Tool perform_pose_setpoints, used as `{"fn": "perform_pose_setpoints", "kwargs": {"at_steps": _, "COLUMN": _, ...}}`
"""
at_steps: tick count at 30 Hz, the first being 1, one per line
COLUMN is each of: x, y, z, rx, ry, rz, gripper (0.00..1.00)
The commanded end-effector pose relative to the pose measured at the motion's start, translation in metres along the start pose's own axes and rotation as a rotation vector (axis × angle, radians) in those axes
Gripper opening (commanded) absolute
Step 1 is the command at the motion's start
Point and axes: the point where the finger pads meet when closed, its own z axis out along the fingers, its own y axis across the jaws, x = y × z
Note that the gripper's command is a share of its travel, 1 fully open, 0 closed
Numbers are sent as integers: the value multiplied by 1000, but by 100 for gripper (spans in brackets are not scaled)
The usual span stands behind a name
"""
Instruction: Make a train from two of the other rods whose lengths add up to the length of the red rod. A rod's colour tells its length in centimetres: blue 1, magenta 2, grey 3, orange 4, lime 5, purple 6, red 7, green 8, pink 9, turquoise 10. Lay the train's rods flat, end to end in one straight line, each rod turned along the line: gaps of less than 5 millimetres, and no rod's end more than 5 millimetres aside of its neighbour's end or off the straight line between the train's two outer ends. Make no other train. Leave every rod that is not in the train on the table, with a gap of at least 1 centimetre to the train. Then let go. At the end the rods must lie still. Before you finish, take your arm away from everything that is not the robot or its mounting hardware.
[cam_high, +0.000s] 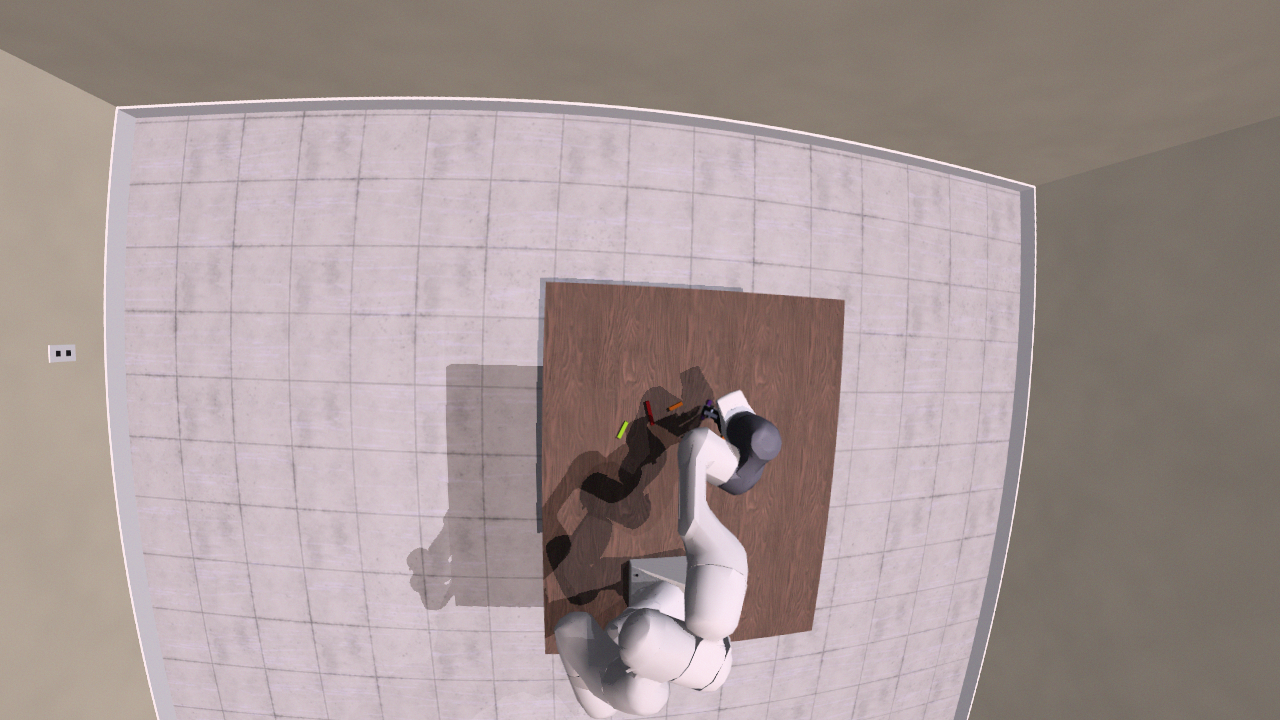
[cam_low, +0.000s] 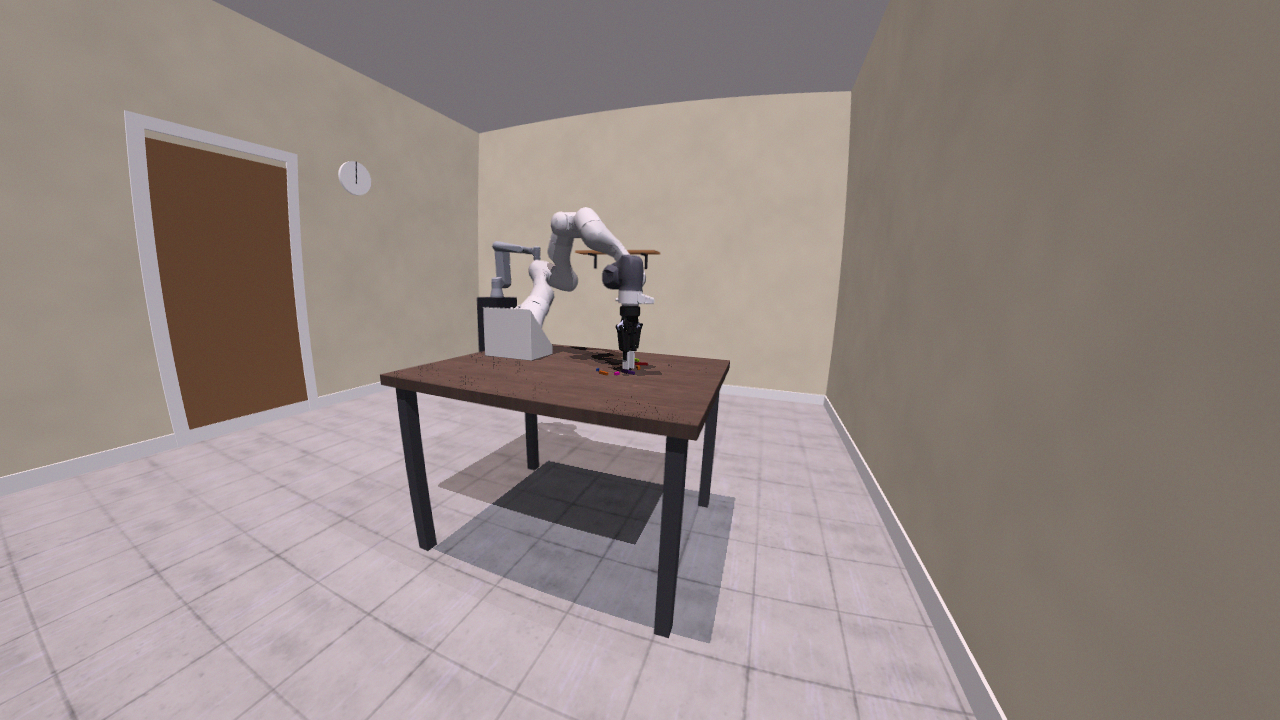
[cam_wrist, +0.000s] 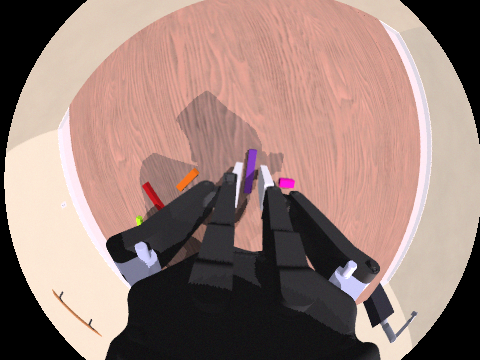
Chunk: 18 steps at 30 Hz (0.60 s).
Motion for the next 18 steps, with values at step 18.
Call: {"fn": "perform_pose_setpoints", "kwargs": {"at_steps": 18, "x": 0, "y": 1, "z": 8, "rx": -2, "ry": 1, "rz": -3, "gripper": 15}}
